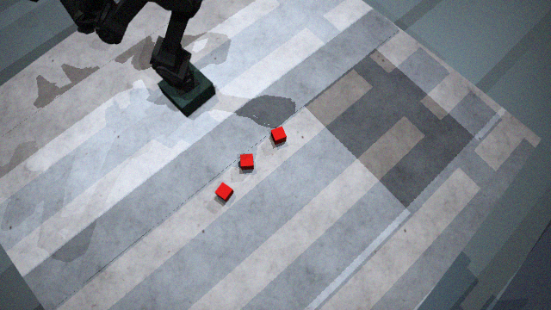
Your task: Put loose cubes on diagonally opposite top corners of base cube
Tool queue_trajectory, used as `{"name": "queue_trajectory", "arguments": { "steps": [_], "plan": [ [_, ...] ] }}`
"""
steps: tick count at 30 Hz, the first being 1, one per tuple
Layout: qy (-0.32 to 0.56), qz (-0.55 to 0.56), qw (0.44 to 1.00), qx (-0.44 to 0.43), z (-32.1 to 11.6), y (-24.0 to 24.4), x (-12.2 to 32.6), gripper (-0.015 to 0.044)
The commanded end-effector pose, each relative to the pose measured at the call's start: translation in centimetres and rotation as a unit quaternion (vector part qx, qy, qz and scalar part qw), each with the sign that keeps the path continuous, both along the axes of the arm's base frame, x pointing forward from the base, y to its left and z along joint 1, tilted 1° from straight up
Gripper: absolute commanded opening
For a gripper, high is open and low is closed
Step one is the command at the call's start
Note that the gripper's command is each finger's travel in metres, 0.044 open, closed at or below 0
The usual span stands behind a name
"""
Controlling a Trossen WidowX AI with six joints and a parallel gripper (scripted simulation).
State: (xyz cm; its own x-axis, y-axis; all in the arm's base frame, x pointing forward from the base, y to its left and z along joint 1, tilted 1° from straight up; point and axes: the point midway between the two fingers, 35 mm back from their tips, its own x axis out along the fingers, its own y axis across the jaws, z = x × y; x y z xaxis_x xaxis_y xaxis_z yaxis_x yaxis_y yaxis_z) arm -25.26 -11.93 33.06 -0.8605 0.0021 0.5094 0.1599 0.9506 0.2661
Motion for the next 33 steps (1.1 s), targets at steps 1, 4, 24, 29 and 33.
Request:
{"name": "queue_trajectory", "arguments": {
  "steps": [1, 4, 24, 29, 33],
  "plan": [
    [-0.001, 0.002, 1.000, 0.003, 0.0, -0.2, 0.0, 0.0374],
    [-0.014, 0.030, 0.998, 0.047, -0.3, -2.8, 0.2, 0.0295],
    [0.010, 0.275, 0.863, 0.425, -5.0, -22.4, 12.0, 0.0265],
    [0.050, 0.327, 0.795, 0.509, -6.9, -25.3, 17.1, 0.0265],
    [0.092, 0.365, 0.732, 0.568, -8.4, -26.8, 21.7, 0.0265]
  ]
}}
